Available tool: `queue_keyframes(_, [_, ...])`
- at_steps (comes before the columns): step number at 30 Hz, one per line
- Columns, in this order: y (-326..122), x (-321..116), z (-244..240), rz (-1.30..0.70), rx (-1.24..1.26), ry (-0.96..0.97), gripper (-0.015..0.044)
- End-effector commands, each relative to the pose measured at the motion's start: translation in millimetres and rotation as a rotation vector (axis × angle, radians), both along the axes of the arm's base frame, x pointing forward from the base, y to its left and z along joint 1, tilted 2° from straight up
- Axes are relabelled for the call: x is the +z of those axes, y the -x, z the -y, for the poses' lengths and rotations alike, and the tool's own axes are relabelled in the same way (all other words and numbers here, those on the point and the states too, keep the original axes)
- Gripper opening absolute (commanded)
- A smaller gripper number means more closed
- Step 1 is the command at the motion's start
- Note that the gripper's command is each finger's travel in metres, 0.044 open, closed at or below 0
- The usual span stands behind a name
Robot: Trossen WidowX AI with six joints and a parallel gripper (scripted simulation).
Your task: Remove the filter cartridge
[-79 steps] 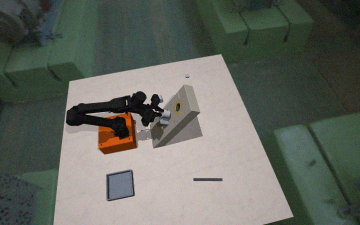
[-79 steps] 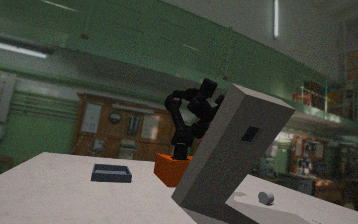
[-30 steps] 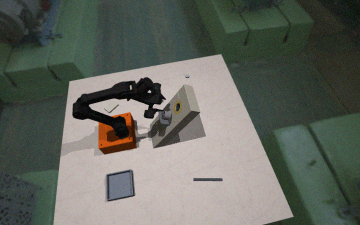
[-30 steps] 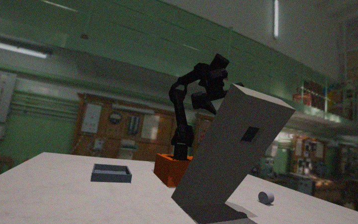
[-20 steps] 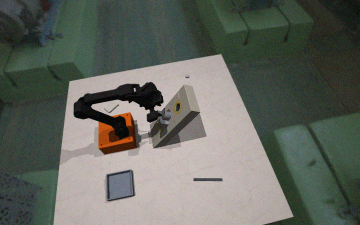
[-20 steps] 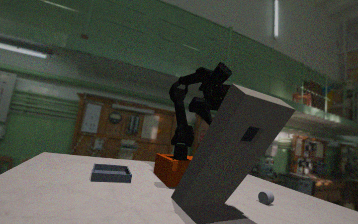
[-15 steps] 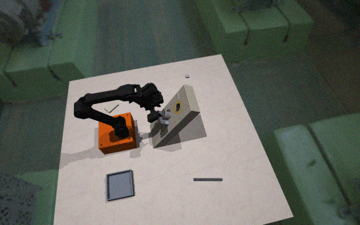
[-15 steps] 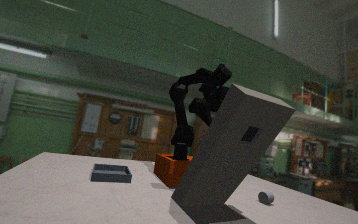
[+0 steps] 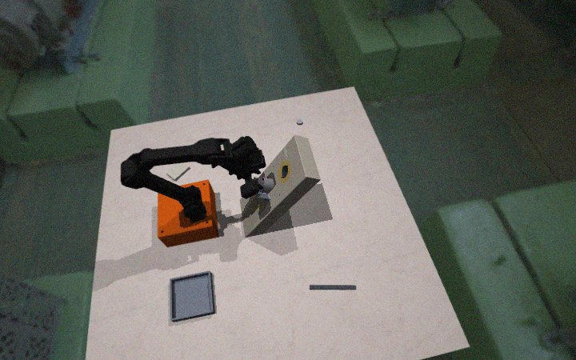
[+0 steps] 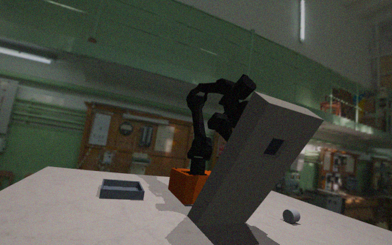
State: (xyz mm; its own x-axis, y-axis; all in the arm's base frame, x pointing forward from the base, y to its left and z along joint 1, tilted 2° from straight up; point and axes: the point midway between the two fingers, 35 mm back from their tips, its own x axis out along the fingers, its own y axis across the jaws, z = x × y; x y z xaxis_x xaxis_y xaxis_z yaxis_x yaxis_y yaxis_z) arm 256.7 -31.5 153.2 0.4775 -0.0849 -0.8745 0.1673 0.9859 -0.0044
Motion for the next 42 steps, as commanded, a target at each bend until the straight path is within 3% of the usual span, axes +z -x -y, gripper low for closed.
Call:
queue_keyframes(1, [-2.7,-8.3,1.0,-0.006,0.004,0.004,0.0305])
queue_keyframes(15, [-10.2,-24.8,2.5,-0.005,0.004,0.004,0.0305])
queue_keyframes(18, [-9.6,-20.8,2.2,-0.002,-0.001,0.002,0.0226])
queue_keyframes(25, [-9.6,-20.8,2.2,-0.002,-0.001,0.002,0.0179])
queue_keyframes(32, [-14.8,-13.6,3.1,-0.001,-0.001,0.002,0.0000])
queue_keyframes(42, [-20.4,12.6,3.6,-0.001,-0.001,0.003,0.0000])
